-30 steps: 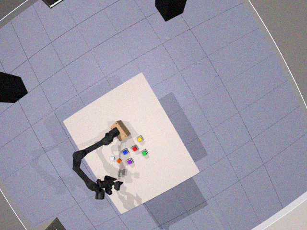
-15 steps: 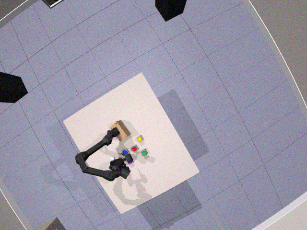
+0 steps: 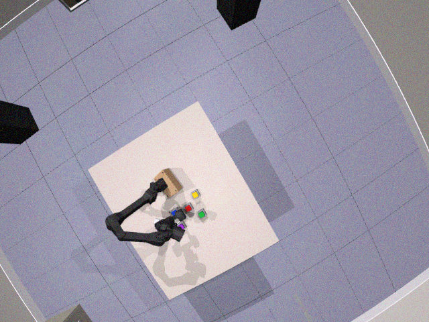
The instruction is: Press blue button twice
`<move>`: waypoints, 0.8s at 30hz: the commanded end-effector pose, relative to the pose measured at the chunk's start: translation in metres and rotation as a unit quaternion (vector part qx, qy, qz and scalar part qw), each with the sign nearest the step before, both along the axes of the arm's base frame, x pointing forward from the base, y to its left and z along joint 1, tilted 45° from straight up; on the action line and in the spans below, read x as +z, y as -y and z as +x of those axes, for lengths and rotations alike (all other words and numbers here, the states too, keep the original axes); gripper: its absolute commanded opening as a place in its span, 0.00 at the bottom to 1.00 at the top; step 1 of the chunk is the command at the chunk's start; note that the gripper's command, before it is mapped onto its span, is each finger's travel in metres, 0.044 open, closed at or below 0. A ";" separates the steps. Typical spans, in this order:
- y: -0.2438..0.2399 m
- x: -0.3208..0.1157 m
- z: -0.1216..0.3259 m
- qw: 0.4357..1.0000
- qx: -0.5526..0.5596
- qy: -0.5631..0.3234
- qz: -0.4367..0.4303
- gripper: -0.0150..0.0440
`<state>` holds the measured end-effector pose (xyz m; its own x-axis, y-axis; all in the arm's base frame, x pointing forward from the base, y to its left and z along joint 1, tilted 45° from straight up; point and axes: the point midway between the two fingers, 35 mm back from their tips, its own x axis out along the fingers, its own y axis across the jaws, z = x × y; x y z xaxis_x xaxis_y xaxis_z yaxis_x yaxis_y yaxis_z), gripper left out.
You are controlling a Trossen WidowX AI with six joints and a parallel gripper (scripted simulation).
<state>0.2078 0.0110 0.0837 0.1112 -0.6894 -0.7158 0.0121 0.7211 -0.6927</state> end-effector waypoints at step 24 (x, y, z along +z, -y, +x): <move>0.028 -0.024 0.001 1.000 0.001 -0.001 -0.006 0.29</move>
<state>0.2084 -0.0134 0.0620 0.1095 -0.6945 -0.7111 0.0143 0.7165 -0.6975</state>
